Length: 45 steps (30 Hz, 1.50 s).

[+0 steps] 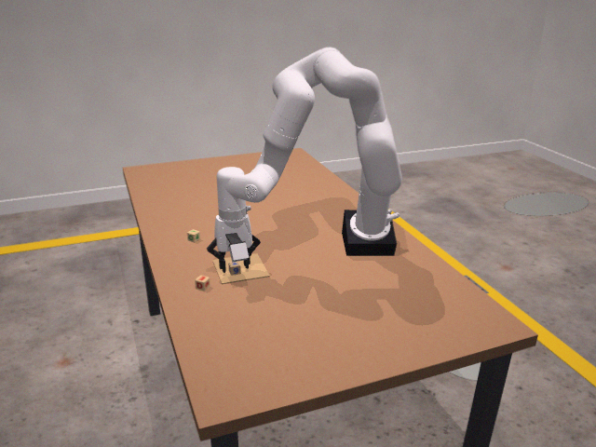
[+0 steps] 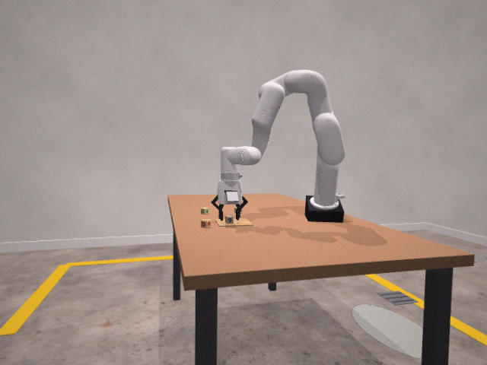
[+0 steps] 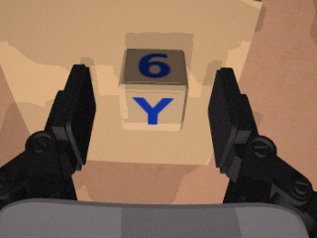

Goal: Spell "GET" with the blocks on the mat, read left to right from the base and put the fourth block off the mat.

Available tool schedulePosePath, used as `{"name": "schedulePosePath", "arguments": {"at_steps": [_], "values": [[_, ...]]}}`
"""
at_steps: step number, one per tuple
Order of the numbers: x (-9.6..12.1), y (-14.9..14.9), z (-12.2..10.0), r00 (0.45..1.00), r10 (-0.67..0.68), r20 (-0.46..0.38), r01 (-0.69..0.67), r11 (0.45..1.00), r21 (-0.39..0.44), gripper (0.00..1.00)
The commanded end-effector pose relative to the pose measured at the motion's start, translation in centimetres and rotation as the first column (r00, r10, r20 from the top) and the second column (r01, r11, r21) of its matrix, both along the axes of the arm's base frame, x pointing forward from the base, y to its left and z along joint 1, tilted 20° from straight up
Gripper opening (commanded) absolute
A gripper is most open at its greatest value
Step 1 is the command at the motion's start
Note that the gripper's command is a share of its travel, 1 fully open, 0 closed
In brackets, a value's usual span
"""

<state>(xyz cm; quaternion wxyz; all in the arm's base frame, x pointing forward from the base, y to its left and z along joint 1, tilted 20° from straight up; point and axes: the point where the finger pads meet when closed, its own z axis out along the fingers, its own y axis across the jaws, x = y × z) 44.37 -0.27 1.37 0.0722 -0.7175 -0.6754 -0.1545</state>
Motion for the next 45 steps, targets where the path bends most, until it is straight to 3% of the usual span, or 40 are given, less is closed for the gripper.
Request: {"name": "schedulePosePath", "arguments": {"at_steps": [1,42,43,45], "values": [[0.28,0.11,-0.58,1.000,-0.002,0.004,0.002,1.000,-0.001,0.69],[0.29,0.15,-0.69,1.000,-0.002,0.004,0.002,1.000,-0.001,0.69],[0.29,0.15,-0.69,1.000,-0.002,0.004,0.002,1.000,-0.001,0.47],[0.29,0.15,-0.69,1.000,-0.002,0.004,0.002,1.000,-0.001,0.47]]}}
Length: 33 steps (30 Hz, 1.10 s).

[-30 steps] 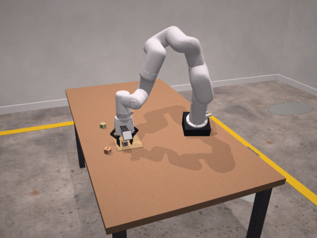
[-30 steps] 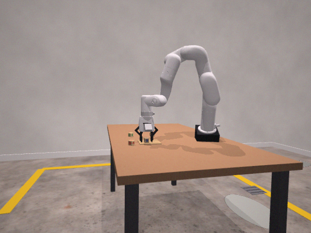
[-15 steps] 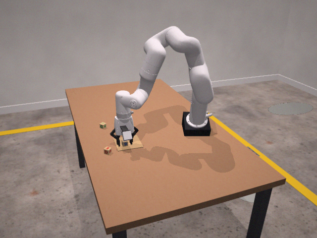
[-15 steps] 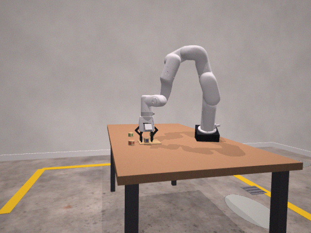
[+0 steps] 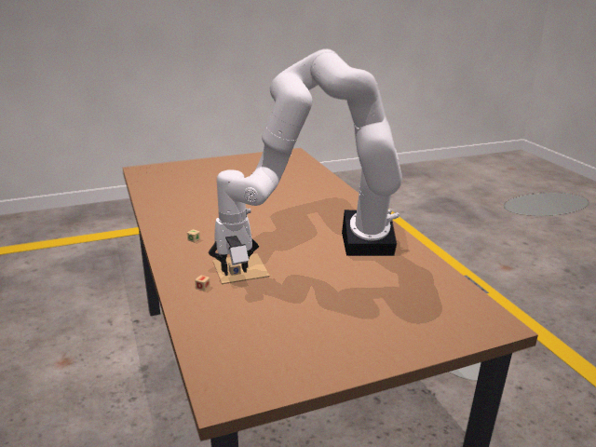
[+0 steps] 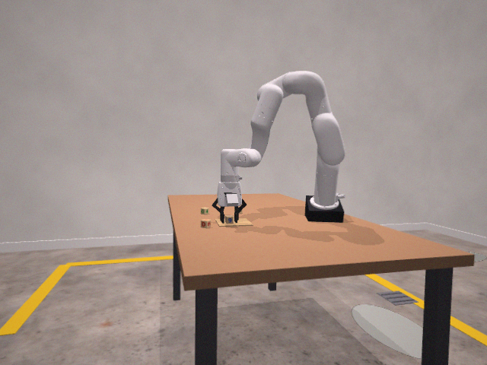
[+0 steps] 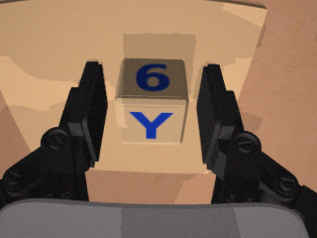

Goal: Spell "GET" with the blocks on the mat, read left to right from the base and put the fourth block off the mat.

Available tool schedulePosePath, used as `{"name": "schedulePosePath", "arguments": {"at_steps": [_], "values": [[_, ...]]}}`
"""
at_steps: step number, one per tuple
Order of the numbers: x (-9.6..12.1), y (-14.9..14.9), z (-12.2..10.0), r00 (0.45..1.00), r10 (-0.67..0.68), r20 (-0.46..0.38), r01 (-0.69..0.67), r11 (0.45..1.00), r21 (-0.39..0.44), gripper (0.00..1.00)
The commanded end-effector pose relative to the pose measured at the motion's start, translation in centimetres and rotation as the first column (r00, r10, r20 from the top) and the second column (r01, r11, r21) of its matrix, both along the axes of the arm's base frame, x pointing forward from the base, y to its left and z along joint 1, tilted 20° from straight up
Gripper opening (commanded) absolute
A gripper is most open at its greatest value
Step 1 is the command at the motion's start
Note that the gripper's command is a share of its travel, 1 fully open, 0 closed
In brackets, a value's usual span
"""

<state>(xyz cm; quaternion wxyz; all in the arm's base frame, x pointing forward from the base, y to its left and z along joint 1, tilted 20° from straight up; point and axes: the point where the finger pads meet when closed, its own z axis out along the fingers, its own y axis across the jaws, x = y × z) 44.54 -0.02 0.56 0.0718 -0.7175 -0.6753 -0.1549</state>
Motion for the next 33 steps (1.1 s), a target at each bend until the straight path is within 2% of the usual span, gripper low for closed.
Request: {"name": "schedulePosePath", "arguments": {"at_steps": [1,14,15,33], "values": [[0.13,-0.10,0.11,1.000,-0.002,0.003,0.002,1.000,-0.001,0.47],[0.13,-0.10,0.11,1.000,-0.002,0.003,0.002,1.000,-0.001,0.47],[0.13,-0.10,0.11,1.000,-0.002,0.003,0.002,1.000,-0.001,0.27],[0.13,-0.10,0.11,1.000,-0.002,0.003,0.002,1.000,-0.001,0.27]]}}
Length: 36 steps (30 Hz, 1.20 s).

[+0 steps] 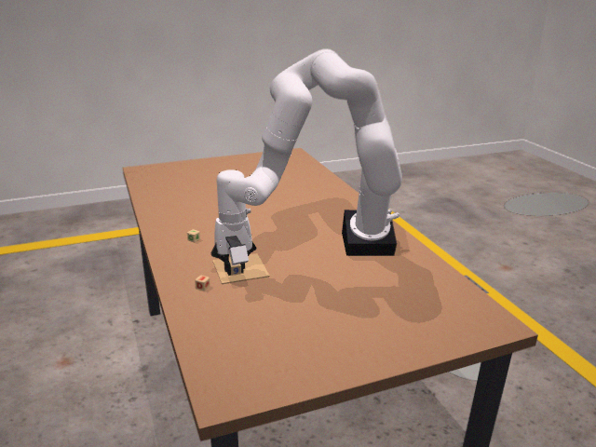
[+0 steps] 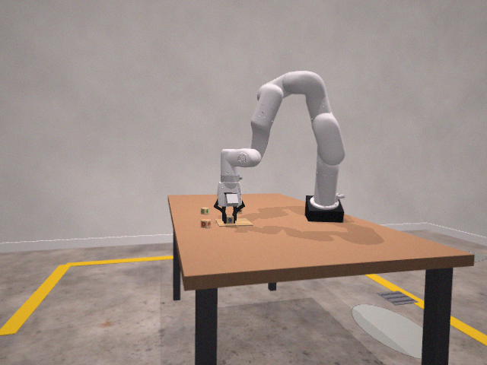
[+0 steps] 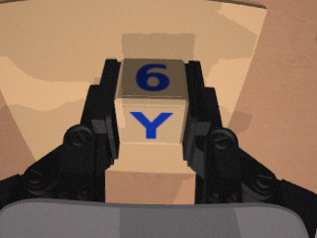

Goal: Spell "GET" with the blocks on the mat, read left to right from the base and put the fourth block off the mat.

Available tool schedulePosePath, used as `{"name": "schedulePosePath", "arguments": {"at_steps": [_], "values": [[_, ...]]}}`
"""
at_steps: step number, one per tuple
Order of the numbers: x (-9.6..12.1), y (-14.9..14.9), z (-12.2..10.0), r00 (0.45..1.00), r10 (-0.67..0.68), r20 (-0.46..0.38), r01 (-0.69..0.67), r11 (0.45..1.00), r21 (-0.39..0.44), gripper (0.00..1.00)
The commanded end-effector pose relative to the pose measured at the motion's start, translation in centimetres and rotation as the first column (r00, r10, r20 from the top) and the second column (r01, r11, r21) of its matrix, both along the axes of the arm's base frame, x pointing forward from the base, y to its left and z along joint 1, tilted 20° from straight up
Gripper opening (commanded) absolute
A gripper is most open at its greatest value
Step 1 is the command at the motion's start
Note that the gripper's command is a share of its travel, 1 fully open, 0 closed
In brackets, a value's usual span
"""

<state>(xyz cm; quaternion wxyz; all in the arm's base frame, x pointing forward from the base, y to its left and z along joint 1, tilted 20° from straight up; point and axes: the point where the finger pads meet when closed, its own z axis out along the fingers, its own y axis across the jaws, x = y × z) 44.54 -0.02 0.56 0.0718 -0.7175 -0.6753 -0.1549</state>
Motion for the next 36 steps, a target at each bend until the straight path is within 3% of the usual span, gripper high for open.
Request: {"name": "schedulePosePath", "arguments": {"at_steps": [1,19,26,28,36], "values": [[0.1,-0.1,0.1,1.000,-0.002,0.003,0.002,1.000,-0.001,0.27],[0.1,-0.2,0.4,1.000,-0.002,0.003,0.002,1.000,-0.001,0.27],[-0.4,-1.4,4.0,1.000,-0.002,0.003,0.002,1.000,-0.001,0.27],[-0.4,-1.4,4.0,1.000,-0.002,0.003,0.002,1.000,-0.001,0.27],[-1.1,-3.0,8.9,1.000,-0.002,0.003,0.002,1.000,-0.001,0.27]]}}
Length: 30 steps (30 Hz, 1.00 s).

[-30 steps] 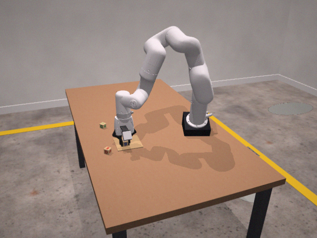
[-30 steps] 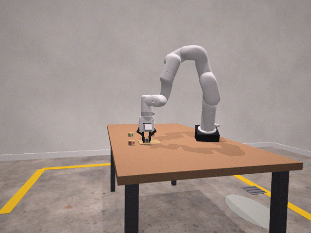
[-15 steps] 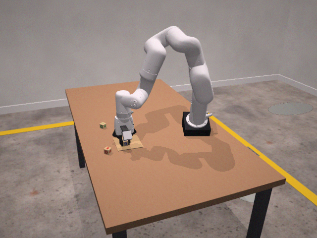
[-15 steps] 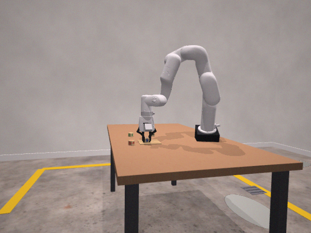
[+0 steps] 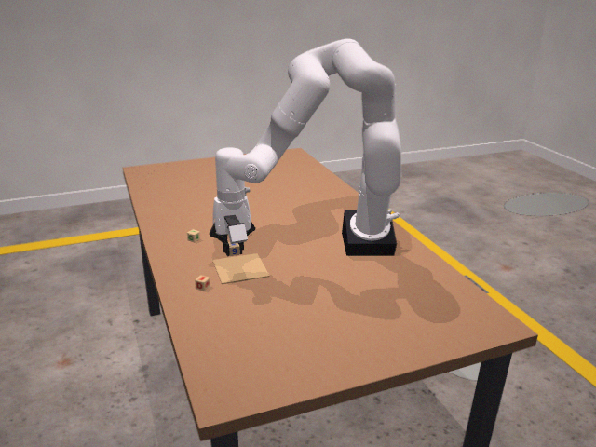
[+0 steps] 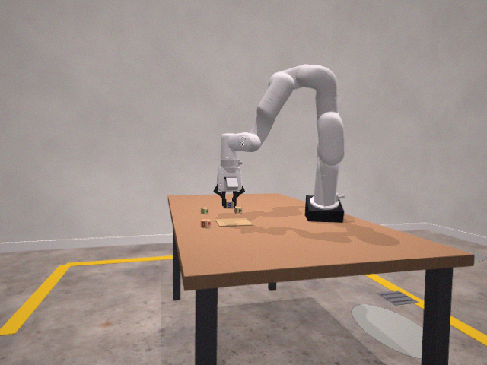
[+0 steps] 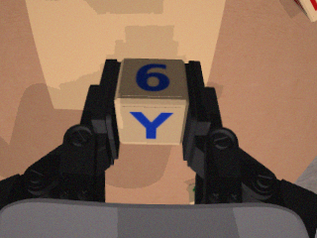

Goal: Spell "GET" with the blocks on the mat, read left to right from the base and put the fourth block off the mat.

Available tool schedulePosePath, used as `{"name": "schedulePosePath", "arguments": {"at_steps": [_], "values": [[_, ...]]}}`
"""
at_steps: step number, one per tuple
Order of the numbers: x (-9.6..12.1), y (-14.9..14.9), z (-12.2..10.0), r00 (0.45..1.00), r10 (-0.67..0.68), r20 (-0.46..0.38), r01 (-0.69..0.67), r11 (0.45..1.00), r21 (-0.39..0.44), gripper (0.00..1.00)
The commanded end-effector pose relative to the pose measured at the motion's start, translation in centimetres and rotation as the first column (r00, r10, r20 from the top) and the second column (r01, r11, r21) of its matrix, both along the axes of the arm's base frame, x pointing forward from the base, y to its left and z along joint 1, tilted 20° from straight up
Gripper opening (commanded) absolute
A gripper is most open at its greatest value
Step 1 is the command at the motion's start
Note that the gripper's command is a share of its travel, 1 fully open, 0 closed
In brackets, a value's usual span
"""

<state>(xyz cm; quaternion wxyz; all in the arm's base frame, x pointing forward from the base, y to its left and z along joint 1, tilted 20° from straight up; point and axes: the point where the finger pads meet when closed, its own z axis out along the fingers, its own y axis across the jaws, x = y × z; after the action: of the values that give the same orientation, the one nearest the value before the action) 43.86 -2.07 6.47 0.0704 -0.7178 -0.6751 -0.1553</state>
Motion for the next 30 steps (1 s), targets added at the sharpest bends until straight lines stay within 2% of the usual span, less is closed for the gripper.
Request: {"name": "schedulePosePath", "arguments": {"at_steps": [1,15,20,26,27,30], "values": [[-0.4,-1.1,3.3,1.000,0.000,0.001,0.000,1.000,0.000,0.27],[-0.5,-1.2,3.6,1.000,-0.006,-0.001,0.006,1.000,0.001,0.27],[-0.4,-1.0,3.0,0.988,-0.148,-0.049,0.149,0.989,0.018,0.27],[-0.3,-0.9,2.7,0.973,-0.220,-0.075,0.222,0.975,0.024,0.27],[-0.3,-0.8,2.4,0.955,-0.280,-0.097,0.284,0.958,0.028,0.27],[-0.3,-0.7,2.2,0.937,-0.330,-0.116,0.335,0.942,0.029,0.27]]}}
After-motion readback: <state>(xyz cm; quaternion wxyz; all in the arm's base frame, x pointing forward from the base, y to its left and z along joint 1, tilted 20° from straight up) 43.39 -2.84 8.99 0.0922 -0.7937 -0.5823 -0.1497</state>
